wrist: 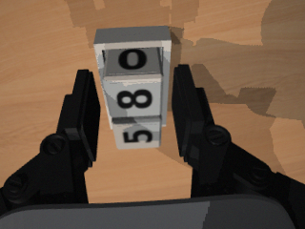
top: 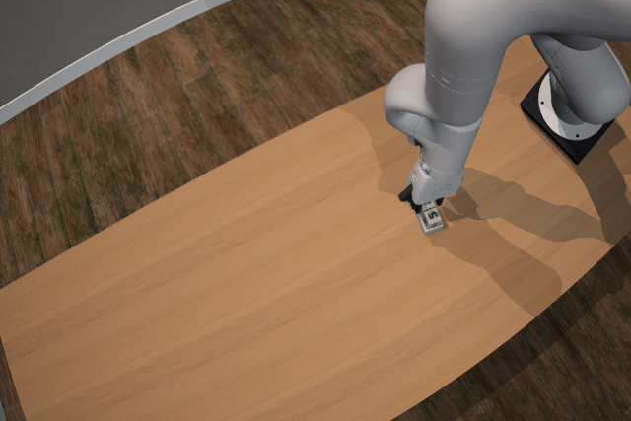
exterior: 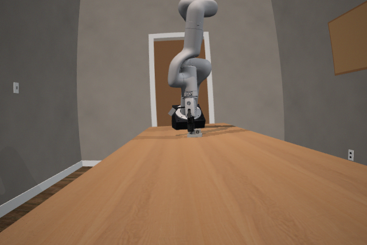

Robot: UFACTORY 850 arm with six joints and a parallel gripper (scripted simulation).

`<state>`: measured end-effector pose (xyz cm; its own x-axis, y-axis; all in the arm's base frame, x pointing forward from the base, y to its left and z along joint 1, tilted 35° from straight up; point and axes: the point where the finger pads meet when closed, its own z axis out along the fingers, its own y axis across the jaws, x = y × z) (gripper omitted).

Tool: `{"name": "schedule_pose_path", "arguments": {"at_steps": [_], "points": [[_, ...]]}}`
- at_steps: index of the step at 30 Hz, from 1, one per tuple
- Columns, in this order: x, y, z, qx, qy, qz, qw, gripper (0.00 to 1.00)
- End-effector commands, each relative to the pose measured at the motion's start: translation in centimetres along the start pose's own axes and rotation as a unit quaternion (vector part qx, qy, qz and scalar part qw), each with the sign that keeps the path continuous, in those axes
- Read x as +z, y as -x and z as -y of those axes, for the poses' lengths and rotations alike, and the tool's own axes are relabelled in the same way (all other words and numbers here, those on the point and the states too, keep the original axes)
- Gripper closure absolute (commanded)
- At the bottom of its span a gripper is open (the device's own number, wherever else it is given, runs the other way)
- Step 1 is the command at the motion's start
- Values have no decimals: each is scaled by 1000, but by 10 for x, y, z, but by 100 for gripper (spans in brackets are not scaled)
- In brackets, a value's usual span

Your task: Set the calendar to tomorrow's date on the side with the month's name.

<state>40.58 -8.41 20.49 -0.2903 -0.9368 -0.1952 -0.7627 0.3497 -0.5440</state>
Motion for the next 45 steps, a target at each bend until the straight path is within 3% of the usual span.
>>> {"name": "schedule_pose_path", "arguments": {"at_steps": [1, 21, 45], "points": [[-12, 0, 0, 0, 0, 1, 1000, 53], [-61, 0, 1, 0, 0, 1, 1000, 53], [-81, 0, 1, 0, 0, 1, 1000, 53]]}}
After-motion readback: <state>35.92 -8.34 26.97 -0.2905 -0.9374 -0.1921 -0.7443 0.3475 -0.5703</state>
